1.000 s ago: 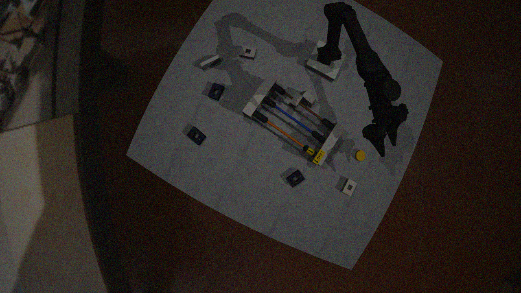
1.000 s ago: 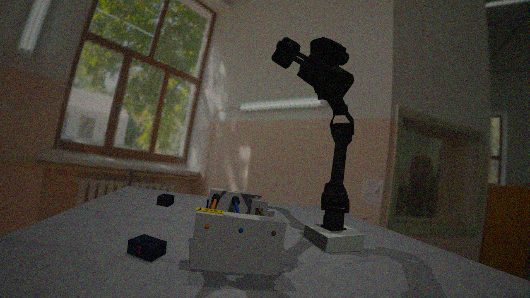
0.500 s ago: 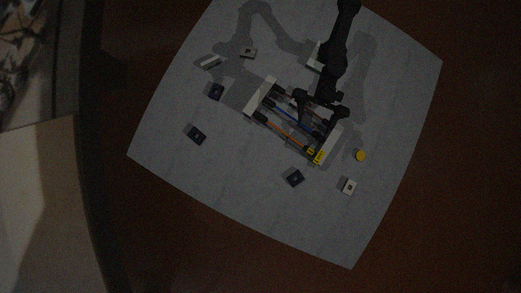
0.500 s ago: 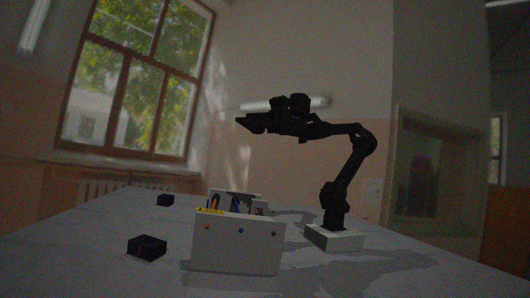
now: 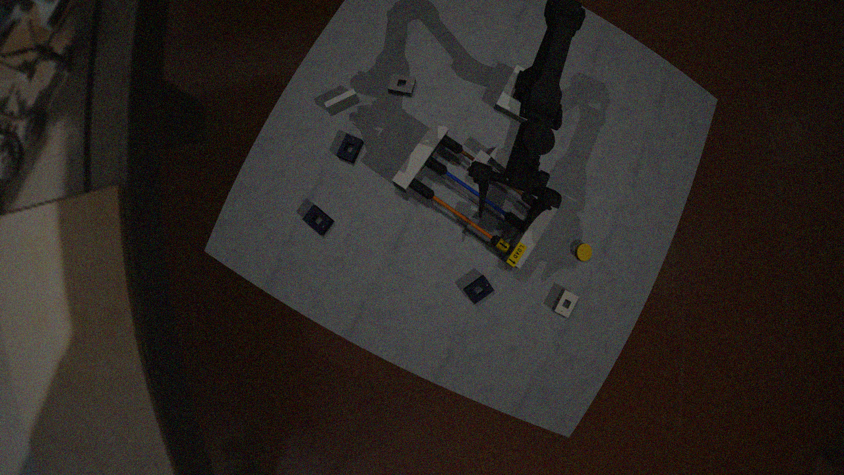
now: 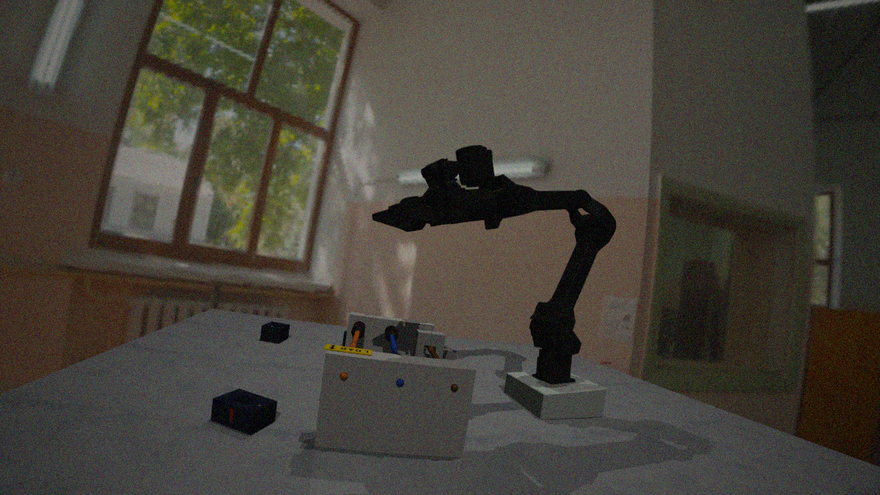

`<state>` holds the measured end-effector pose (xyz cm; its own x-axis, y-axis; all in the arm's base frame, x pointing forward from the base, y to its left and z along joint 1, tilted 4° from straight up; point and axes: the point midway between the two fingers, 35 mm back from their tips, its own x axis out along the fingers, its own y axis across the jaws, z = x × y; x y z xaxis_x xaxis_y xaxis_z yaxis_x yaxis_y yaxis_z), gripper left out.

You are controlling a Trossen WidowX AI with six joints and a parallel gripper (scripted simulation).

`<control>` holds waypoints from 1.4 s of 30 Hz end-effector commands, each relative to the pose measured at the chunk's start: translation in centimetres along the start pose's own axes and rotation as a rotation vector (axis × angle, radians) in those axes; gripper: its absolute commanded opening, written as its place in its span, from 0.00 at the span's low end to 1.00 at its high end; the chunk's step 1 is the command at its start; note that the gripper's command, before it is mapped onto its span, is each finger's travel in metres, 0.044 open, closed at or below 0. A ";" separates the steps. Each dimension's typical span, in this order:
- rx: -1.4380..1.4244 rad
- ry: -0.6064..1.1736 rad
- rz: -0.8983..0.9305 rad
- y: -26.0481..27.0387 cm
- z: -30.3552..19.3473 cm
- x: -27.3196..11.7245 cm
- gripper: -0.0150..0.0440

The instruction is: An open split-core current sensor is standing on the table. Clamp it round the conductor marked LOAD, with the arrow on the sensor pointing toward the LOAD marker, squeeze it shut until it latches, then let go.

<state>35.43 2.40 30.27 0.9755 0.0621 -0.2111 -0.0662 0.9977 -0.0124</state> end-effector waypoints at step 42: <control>-0.446 0.892 0.255 6.5 -9.8 3.8 1.00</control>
<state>37.82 10.25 20.41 0.4497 0.0665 -0.8907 -0.3579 0.9271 -0.1115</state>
